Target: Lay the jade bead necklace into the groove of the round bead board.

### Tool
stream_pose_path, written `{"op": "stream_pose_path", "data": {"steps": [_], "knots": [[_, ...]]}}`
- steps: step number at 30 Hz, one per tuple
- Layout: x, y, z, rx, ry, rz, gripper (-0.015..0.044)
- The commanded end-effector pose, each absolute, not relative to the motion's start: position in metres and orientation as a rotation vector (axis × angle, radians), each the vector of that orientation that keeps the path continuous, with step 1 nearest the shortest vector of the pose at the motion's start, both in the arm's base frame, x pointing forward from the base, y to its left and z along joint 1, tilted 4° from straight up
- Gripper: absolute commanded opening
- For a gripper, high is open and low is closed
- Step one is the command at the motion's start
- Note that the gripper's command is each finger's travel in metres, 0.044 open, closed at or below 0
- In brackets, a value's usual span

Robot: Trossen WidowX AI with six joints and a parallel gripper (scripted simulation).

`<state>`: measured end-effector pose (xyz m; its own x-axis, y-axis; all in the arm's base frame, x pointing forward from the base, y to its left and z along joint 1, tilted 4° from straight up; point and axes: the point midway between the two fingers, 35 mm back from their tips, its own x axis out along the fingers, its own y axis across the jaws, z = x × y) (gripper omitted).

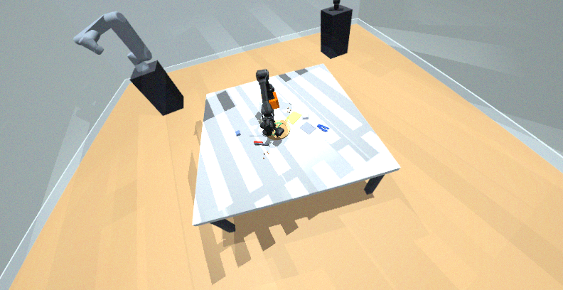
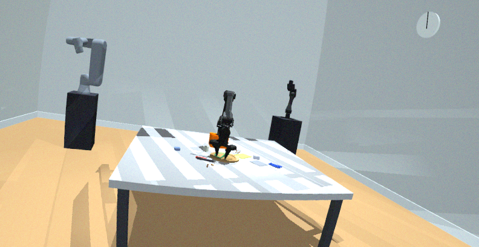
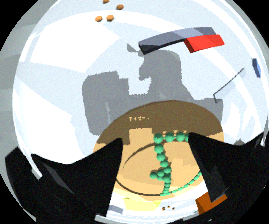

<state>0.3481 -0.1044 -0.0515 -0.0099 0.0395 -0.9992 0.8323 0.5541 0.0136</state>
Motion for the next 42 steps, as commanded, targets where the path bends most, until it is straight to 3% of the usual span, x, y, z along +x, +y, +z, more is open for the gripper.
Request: {"op": "stream_pose_path", "data": {"steps": [1, 2, 31, 42], "knots": [[0.346, -0.105, -0.047, 0.791, 1.466, -0.75, 0.042], [0.347, -0.104, -0.05, 0.794, 1.464, -0.746, 0.044], [0.347, -0.104, -0.047, 0.791, 1.466, -0.75, 0.044], [0.304, -0.049, -0.021, 0.597, 1.531, -0.545, 0.0151]]}}
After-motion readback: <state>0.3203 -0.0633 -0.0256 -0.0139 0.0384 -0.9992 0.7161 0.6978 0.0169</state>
